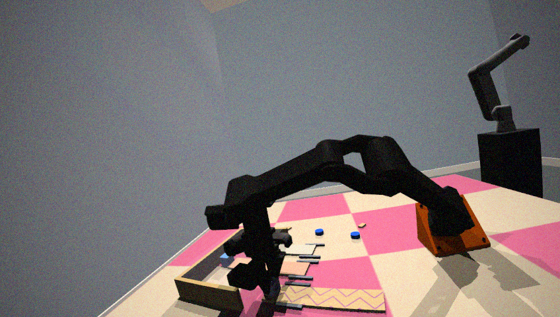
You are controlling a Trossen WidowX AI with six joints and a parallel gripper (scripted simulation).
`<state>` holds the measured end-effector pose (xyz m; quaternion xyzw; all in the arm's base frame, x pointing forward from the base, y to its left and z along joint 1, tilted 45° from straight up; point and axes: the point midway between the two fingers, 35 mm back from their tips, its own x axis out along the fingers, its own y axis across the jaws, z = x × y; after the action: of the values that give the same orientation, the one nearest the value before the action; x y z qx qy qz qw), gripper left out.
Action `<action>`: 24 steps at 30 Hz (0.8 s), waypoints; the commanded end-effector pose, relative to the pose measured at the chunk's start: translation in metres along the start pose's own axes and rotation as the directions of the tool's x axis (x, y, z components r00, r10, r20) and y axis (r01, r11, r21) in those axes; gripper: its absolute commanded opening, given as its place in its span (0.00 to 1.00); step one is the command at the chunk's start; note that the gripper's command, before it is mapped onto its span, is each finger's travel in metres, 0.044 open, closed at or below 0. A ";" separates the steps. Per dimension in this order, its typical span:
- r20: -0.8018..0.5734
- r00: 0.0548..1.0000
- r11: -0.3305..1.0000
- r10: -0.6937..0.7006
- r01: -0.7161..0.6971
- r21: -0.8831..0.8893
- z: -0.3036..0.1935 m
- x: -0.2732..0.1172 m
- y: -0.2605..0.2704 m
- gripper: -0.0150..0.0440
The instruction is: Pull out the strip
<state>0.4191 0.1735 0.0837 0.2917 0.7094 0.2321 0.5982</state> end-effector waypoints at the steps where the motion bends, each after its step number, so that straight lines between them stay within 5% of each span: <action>1: -0.001 1.000 1.000 0.000 0.000 -0.001 0.000 0.000 0.000 0.45; 4: -0.001 1.000 1.000 0.000 0.000 -0.001 0.000 0.000 0.000 0.42; 8: -0.001 1.000 1.000 0.000 0.000 0.000 -0.002 -0.002 -0.001 0.25; 24: -0.007 1.000 1.000 0.001 -0.001 0.009 -0.050 -0.042 -0.032 0.25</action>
<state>0.3795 0.1281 0.0996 0.2963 0.7100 0.2306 0.5958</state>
